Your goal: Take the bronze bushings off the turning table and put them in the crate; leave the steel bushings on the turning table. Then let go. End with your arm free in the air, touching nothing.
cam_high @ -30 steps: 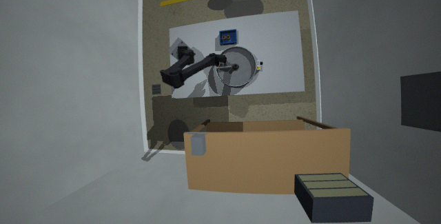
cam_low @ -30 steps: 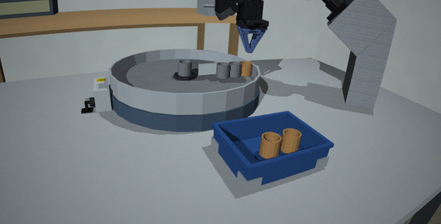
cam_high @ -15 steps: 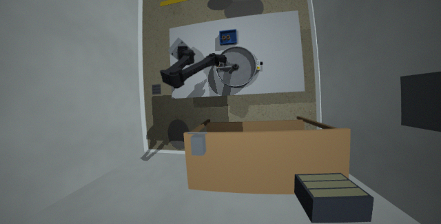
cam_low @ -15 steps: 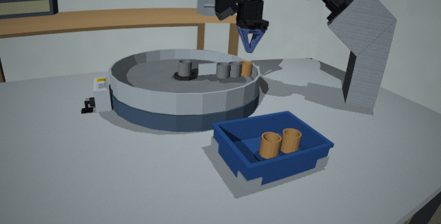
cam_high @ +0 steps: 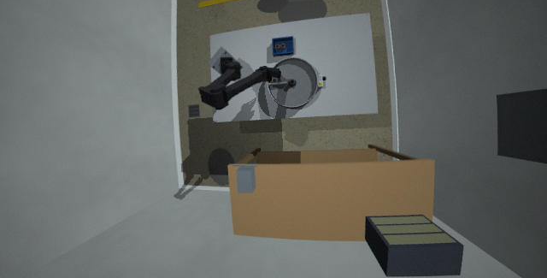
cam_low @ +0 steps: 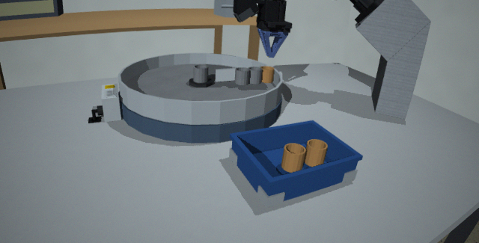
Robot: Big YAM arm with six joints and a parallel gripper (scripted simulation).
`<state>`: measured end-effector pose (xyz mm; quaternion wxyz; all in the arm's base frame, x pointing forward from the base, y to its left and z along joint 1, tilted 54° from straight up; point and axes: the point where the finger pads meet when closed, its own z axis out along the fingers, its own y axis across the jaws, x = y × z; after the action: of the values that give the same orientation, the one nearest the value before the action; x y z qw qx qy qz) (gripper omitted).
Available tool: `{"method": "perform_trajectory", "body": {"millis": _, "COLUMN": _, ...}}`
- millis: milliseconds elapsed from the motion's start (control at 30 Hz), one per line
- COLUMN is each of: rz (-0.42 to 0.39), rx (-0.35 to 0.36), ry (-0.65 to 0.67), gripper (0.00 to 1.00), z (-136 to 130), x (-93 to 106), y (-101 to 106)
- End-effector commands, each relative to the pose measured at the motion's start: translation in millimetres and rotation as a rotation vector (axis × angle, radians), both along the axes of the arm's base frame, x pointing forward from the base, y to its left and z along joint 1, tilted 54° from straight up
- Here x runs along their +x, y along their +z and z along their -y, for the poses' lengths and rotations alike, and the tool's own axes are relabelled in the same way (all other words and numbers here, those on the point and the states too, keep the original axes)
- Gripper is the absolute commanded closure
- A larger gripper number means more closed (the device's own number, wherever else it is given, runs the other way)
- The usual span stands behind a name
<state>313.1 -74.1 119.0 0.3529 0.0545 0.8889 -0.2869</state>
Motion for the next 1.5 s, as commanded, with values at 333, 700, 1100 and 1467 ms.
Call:
{"method": "perform_trajectory", "body": {"millis": 333, "rz": 0.034, "rx": 0.010, "ry": 0.001, "gripper": 0.86, "z": -5.3, "x": 10.1, "y": 8.6}}
{"method": "perform_trajectory", "body": {"millis": 700, "rz": 0.037, "rx": 0.010, "ry": 0.001, "gripper": 0.86, "z": -5.3, "x": 10.1, "y": 9.2}}
{"method": "perform_trajectory", "body": {"millis": 1100, "rz": 0.037, "rx": 0.010, "ry": 0.001, "gripper": 0.86, "z": -5.3, "x": 10.1, "y": 9.2}}
{"method": "perform_trajectory", "body": {"millis": 1467, "rz": 0.037, "rx": 0.010, "ry": 0.001, "gripper": 0.86, "z": -5.1, "x": 10.3, "y": 9.5}}
